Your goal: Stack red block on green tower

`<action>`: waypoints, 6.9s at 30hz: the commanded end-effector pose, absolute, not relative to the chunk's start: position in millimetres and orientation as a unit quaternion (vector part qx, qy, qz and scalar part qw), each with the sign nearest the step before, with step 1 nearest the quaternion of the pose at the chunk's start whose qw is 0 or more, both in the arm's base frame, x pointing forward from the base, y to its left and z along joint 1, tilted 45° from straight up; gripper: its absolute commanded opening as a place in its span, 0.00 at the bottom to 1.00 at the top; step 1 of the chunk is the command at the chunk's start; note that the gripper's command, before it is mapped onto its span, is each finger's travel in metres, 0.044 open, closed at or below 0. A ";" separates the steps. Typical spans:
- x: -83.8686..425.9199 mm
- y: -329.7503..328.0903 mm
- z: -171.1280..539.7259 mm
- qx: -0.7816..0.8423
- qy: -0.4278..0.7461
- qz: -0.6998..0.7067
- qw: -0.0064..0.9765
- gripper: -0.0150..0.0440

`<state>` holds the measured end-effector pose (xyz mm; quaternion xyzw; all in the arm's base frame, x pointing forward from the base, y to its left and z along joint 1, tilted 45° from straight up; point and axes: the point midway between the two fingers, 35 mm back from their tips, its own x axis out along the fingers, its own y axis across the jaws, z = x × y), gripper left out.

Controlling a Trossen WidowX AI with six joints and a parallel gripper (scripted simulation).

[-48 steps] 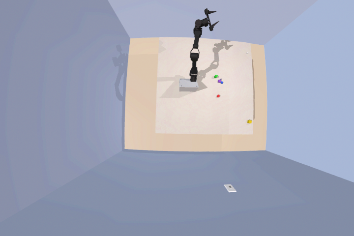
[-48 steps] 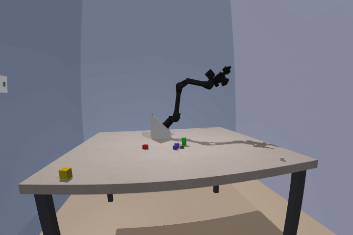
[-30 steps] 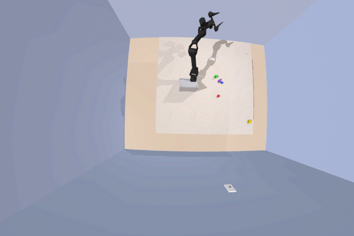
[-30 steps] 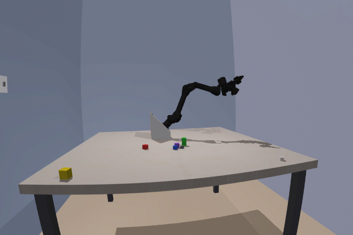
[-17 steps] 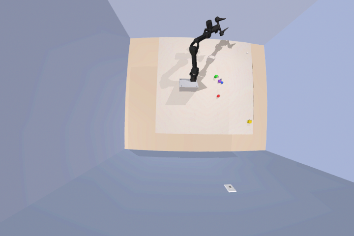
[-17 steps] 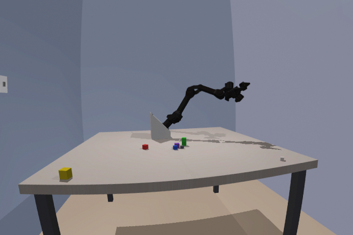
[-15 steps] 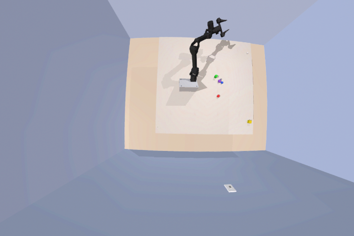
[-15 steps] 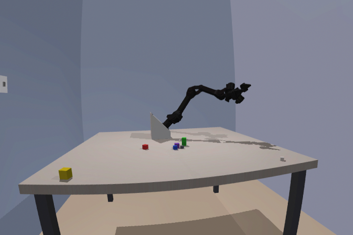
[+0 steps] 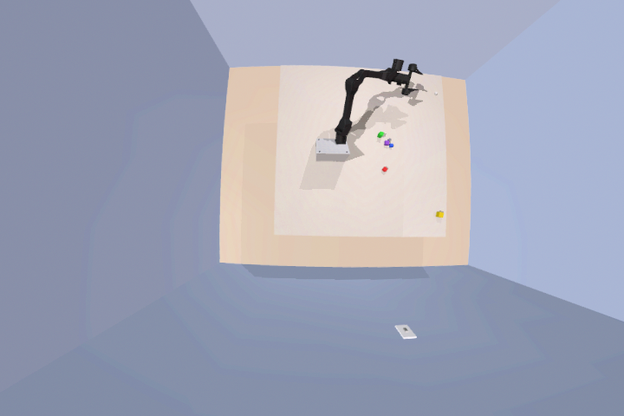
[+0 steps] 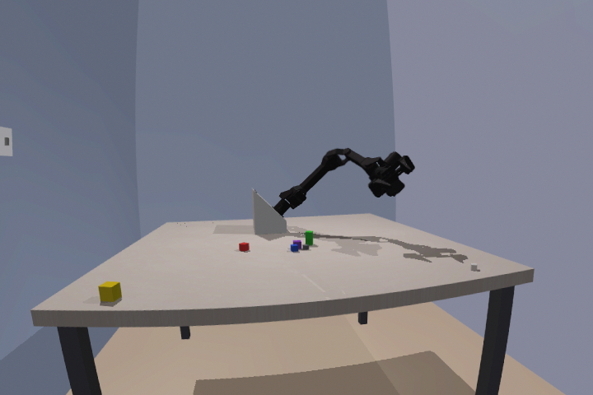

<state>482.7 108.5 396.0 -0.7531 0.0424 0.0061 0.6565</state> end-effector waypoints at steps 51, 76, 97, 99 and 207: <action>330.7 -165.0 -93.0 0.512 0.680 -0.003 0.525 1.00; 333.8 -124.0 -133.7 0.512 0.680 -0.003 0.524 1.00; 334.8 -110.5 -147.1 0.513 0.680 -0.002 0.524 1.00; 334.8 -110.5 -147.1 0.513 0.680 -0.002 0.524 1.00; 306.8 -3.9 102.9 0.515 0.681 -0.001 0.520 0.25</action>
